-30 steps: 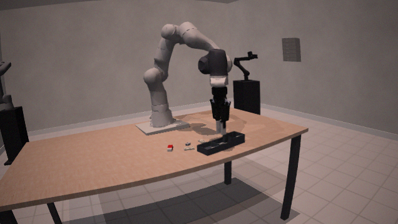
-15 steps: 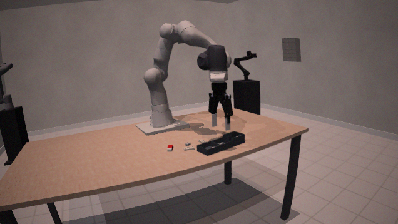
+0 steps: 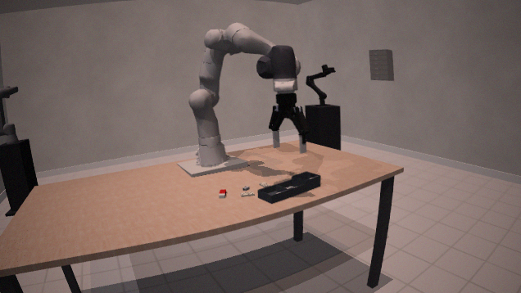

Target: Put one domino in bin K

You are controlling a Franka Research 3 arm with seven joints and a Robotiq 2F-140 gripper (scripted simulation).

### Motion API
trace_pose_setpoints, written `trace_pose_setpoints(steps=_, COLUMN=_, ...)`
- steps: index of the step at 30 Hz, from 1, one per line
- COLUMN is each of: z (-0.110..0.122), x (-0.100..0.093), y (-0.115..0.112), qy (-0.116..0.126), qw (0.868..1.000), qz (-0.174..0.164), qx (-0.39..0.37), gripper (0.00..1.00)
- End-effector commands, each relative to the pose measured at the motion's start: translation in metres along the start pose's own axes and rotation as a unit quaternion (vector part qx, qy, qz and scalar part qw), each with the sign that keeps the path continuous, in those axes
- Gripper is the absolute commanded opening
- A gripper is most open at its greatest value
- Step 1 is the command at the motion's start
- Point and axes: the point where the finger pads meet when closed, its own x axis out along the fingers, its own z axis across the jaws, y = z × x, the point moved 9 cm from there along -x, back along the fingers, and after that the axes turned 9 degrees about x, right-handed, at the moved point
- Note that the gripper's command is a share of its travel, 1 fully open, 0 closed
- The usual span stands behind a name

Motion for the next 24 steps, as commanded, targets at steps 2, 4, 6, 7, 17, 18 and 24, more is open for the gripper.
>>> trace_pose_setpoints(steps=2, z=0.004, x=-0.017, y=0.000, qy=-0.010, qw=1.000, qz=0.004, qx=0.010, gripper=1.00)
trace_pose_setpoints(steps=4, z=0.004, x=-0.025, y=0.000, qy=-0.010, qw=1.000, qz=0.004, qx=0.010, gripper=1.00)
trace_pose_setpoints(steps=6, z=0.004, x=-0.025, y=0.000, qy=-0.010, qw=1.000, qz=0.004, qx=0.010, gripper=1.00)
trace_pose_setpoints(steps=7, z=0.004, x=-0.029, y=0.000, qy=-0.010, qw=1.000, qz=0.004, qx=0.010, gripper=1.00)
trace_pose_setpoints(steps=17, z=0.004, x=-0.043, y=0.000, qy=-0.010, qw=1.000, qz=0.004, qx=0.010, gripper=1.00)
trace_pose_setpoints(steps=18, z=0.004, x=-0.043, y=0.000, qy=-0.010, qw=1.000, qz=0.004, qx=0.010, gripper=1.00)
trace_pose_setpoints(steps=24, z=0.004, x=-0.043, y=0.000, qy=-0.010, qw=1.000, qz=0.004, qx=0.010, gripper=1.00)
